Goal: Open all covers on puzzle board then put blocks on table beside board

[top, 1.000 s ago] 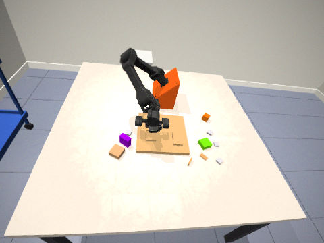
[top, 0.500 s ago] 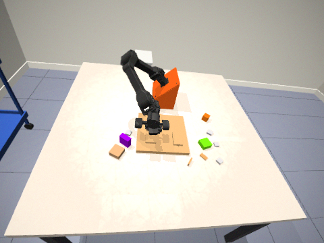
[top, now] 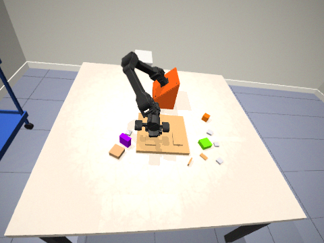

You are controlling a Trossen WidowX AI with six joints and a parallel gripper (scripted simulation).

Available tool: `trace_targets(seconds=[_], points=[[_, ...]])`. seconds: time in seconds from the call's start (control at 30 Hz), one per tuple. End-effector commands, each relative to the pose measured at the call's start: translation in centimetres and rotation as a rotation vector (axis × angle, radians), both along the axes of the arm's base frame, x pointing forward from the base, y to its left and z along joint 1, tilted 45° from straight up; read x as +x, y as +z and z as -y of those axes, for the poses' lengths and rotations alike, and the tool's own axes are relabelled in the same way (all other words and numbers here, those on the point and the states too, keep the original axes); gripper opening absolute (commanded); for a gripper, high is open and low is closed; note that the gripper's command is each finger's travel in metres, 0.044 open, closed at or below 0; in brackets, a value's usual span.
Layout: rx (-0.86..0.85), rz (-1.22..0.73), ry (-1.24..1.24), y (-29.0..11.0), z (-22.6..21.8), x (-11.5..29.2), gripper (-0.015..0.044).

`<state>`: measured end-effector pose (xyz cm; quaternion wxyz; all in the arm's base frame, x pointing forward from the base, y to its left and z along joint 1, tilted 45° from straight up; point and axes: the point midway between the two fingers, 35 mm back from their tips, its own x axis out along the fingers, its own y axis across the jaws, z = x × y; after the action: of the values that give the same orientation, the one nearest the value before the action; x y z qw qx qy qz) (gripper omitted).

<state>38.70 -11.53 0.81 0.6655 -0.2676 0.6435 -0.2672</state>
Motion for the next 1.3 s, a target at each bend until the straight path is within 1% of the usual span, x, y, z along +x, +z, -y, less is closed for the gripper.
trace_targets(seconds=[0.0,0.3,1.27], points=[[-0.003,0.003,0.0,0.1,0.0,0.5,0.0],[-0.003,0.004,0.0,0.2,-0.1,1.2,0.0],[0.0,0.004,0.0,2.8,-2.8,1.6,0.0]])
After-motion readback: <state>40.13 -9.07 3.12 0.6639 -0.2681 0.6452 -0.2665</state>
